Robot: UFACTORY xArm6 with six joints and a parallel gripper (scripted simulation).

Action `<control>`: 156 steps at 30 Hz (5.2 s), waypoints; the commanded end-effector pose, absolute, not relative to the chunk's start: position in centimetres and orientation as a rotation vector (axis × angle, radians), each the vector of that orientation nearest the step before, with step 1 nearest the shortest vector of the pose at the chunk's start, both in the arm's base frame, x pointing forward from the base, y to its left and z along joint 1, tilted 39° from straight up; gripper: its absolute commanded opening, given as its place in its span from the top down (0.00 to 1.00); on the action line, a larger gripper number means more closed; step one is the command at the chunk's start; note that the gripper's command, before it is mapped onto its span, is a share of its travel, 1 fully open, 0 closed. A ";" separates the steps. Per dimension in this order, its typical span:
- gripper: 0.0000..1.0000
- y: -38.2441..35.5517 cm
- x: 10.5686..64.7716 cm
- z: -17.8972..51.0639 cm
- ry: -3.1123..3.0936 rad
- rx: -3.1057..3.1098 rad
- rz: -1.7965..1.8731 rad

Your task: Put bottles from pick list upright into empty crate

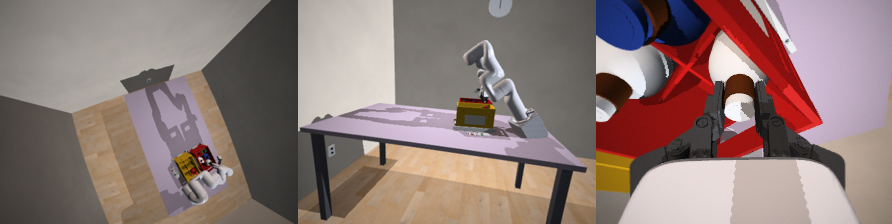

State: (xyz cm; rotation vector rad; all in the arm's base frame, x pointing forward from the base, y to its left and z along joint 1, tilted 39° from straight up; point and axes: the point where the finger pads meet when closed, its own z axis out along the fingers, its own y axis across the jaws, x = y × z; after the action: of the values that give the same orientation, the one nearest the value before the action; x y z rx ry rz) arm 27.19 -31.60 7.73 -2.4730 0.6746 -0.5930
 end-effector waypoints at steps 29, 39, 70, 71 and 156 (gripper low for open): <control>1.00 -31.8 27.2 7.9 0.676 -2.476 -0.597; 1.00 -32.3 26.4 9.0 0.676 -2.476 -0.597; 1.00 -33.9 24.0 12.7 0.676 -2.476 -0.597; 1.00 -34.0 23.9 12.8 0.676 -2.476 -0.597; 1.00 -38.0 17.8 21.8 0.676 -2.477 -0.597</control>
State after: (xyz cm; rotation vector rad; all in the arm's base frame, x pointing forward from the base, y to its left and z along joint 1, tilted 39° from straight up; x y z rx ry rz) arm 17.92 -37.85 21.56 -2.4743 0.6752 -0.5943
